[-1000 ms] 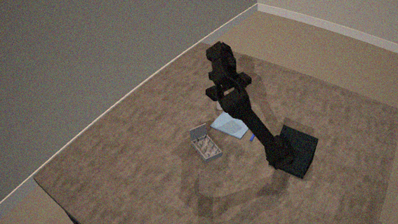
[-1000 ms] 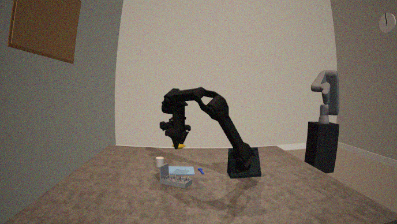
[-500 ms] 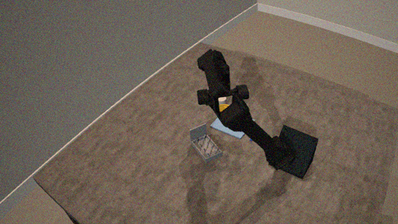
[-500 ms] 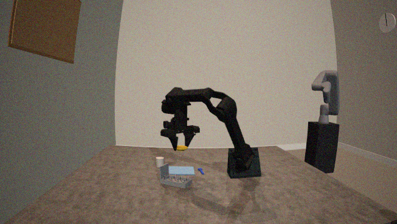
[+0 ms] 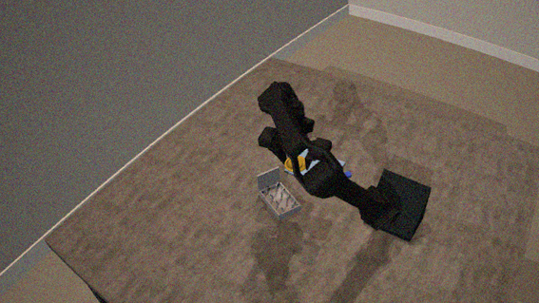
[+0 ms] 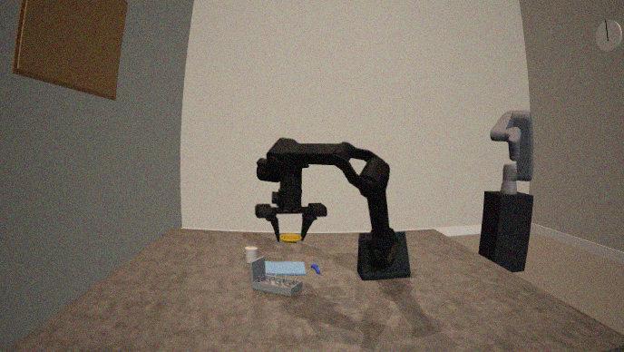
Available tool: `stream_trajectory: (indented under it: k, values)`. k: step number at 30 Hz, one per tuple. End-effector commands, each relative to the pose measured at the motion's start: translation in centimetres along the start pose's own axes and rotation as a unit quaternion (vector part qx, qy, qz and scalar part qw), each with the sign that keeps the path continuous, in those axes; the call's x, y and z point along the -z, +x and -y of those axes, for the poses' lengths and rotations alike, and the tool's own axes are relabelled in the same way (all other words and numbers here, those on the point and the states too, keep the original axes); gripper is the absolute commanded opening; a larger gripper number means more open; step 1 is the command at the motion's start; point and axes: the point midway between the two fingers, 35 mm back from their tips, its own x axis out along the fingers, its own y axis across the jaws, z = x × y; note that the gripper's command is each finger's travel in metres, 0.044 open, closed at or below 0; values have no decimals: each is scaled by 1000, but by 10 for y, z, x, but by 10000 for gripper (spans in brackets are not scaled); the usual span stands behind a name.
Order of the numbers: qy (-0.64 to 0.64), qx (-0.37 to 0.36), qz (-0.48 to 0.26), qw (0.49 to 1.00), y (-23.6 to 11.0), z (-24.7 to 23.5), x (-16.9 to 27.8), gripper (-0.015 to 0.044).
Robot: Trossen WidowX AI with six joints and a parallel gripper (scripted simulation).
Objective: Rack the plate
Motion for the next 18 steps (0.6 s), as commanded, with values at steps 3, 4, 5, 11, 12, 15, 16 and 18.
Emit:
stream_trajectory:
  k: [3, 4, 5, 11, 12, 15, 16, 18]
  values:
    - [114, -2, -3, 993, 2, 7, 29, 0]
    - [131, -2, -3, 991, 3, 9, 33, 0]
    - [148, -2, -4, 989, 3, 10, 37, 0]
    - [249, -3, -6, 969, 6, 18, 60, 0]
    - [266, -3, -6, 964, 7, 20, 64, 0]
    - [312, -3, -8, 950, 8, 24, 74, 0]
    - [320, -3, -8, 947, 9, 25, 76, 0]
    - [322, -3, -8, 947, 9, 25, 76, 0]
